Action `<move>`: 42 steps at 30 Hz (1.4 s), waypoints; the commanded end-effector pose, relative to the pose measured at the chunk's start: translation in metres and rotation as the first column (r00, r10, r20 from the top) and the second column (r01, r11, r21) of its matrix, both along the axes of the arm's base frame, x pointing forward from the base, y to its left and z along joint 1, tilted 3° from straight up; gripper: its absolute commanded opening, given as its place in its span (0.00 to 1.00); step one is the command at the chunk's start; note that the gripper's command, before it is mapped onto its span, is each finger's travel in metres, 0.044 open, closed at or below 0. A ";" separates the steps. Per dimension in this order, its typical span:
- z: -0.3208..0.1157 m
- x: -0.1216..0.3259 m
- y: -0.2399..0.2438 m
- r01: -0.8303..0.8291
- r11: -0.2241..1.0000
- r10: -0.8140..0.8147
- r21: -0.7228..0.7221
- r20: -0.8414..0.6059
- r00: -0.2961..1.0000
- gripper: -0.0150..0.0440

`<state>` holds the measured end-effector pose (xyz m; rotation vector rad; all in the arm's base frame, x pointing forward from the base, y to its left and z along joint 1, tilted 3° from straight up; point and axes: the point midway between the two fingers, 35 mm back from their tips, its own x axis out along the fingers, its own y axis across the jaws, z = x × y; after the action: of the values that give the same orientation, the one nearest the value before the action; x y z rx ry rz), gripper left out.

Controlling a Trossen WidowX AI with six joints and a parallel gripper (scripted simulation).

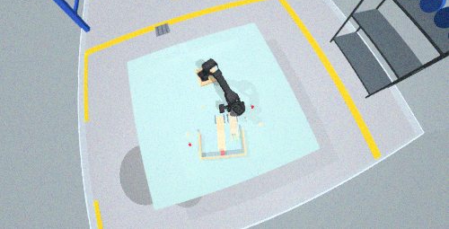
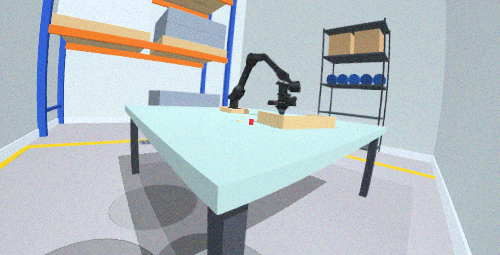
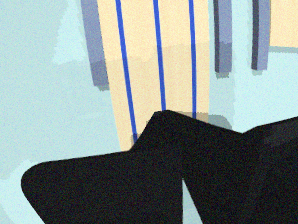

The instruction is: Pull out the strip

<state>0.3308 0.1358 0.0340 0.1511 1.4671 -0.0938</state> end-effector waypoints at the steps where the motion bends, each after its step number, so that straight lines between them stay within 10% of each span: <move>1: -0.007 -0.013 0.001 -0.002 1.000 0.002 -0.006 -0.029 1.000 0.25; 42: -0.012 -0.074 0.013 -0.003 1.000 0.002 -0.005 -0.033 0.999 0.25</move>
<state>0.2696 0.1492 0.0291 0.1547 1.4689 -0.0920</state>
